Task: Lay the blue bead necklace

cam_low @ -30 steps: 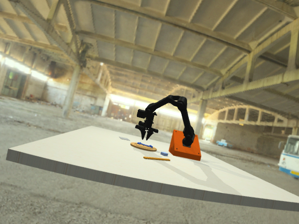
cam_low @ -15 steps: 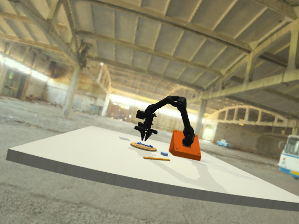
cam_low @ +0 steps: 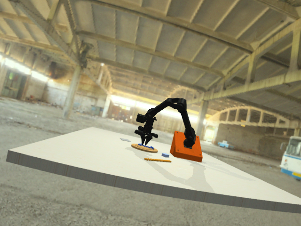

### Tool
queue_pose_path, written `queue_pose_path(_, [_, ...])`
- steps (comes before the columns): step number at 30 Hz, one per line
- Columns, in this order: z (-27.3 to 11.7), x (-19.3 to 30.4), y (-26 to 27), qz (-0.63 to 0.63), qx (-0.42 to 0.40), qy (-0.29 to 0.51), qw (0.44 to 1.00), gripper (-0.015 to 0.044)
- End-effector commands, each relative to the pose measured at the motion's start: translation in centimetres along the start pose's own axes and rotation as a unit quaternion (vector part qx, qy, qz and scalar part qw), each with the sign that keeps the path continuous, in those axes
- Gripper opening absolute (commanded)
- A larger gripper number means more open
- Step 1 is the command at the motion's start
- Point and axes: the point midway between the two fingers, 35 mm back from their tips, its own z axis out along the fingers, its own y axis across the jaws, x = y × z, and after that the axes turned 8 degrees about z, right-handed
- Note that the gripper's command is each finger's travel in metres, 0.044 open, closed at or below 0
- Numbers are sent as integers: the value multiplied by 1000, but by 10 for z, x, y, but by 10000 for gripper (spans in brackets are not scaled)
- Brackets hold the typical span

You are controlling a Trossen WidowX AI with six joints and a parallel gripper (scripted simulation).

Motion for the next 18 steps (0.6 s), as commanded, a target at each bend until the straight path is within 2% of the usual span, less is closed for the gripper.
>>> queue_pose_path(1, [9,2,-4,6,5,7,1000,120])
queue_pose_path(9, [9,2,-4,6,5,7,1000,120])
queue_pose_path(14, [7,1,-3,3,4,3,1000,0])
queue_pose_path(18, [7,1,-3,3,4,3,1000,0])
